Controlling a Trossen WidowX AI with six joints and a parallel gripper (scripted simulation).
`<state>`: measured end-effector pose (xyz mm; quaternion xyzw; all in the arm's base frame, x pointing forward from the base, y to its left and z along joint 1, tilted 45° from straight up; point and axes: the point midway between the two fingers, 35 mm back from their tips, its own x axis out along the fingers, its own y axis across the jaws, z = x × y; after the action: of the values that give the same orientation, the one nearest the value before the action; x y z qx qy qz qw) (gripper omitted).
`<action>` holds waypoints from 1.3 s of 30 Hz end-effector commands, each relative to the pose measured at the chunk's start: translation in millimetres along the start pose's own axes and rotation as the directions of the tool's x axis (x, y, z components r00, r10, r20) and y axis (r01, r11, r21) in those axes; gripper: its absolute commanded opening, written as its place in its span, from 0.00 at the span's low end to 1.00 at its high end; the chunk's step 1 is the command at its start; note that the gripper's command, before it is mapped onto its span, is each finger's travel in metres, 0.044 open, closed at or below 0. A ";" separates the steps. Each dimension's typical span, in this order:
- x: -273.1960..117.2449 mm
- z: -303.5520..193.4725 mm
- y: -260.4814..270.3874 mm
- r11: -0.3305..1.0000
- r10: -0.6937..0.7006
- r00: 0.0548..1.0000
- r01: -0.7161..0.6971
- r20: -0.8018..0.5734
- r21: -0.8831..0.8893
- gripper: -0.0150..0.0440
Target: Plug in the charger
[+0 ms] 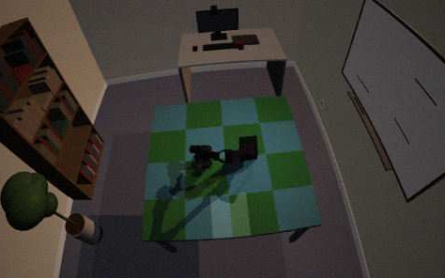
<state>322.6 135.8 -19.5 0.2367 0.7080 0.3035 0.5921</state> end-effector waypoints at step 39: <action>-2.9 5.8 1.7 1.000 -0.002 1.000 0.002 0.023 -0.021 0.25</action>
<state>322.6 135.8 -18.8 0.2349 0.7056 0.3045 0.5952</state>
